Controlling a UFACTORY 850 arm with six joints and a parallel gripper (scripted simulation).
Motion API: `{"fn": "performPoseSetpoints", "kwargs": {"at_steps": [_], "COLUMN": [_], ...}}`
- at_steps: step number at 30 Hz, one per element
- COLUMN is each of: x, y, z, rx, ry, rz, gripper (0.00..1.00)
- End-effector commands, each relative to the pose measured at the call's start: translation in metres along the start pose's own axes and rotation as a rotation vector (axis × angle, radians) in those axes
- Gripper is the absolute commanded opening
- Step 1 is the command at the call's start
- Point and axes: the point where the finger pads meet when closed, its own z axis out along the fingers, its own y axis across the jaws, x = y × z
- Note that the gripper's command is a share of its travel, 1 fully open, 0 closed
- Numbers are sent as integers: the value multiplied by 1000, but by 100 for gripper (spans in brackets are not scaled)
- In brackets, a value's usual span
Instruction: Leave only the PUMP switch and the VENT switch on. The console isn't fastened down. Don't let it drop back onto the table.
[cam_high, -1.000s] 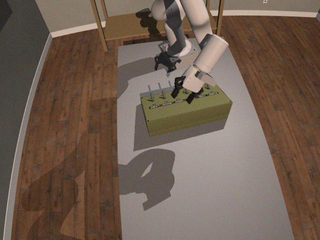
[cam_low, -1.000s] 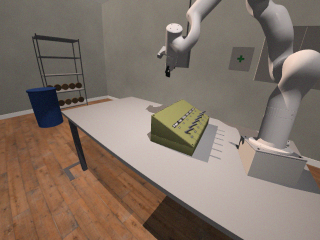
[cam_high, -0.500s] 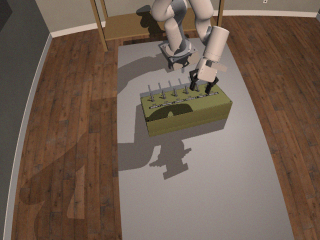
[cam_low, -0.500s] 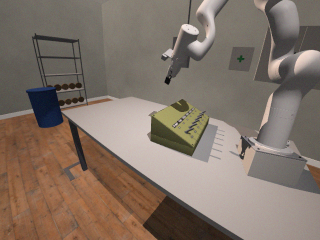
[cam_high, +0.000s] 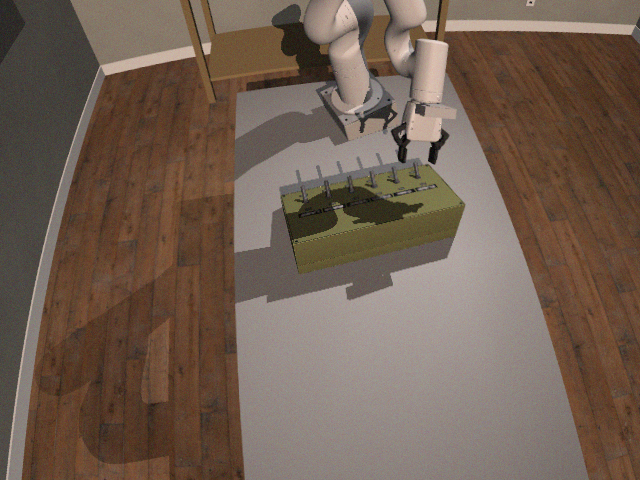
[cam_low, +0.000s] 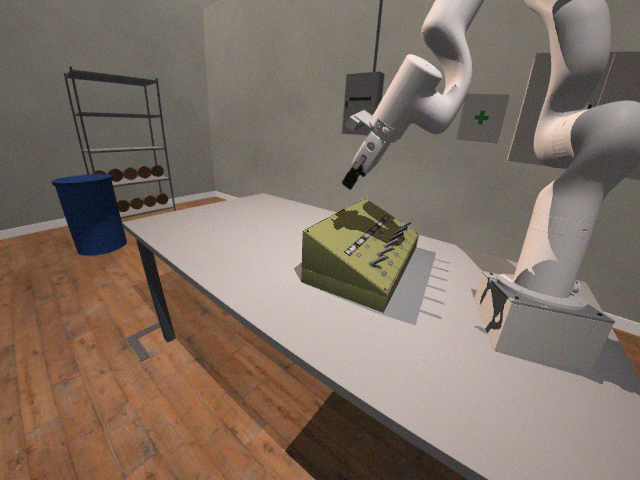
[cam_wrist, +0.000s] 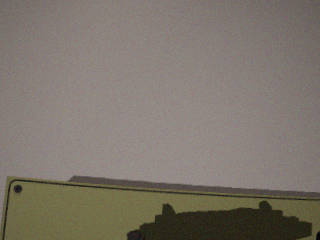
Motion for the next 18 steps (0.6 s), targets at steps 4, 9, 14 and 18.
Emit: {"fn": "performPoseSetpoints", "kwargs": {"at_steps": [4,9,14,18], "x": [-69,-115,-138,-164], "y": [-44,-62,-69,-75], "z": [-23,-37,-43,-51], "rx": [131,197,226,256], "ry": [-22,-65,-90,-122], "rz": [49,75,87,99], "gripper": [100,100,100,100]}}
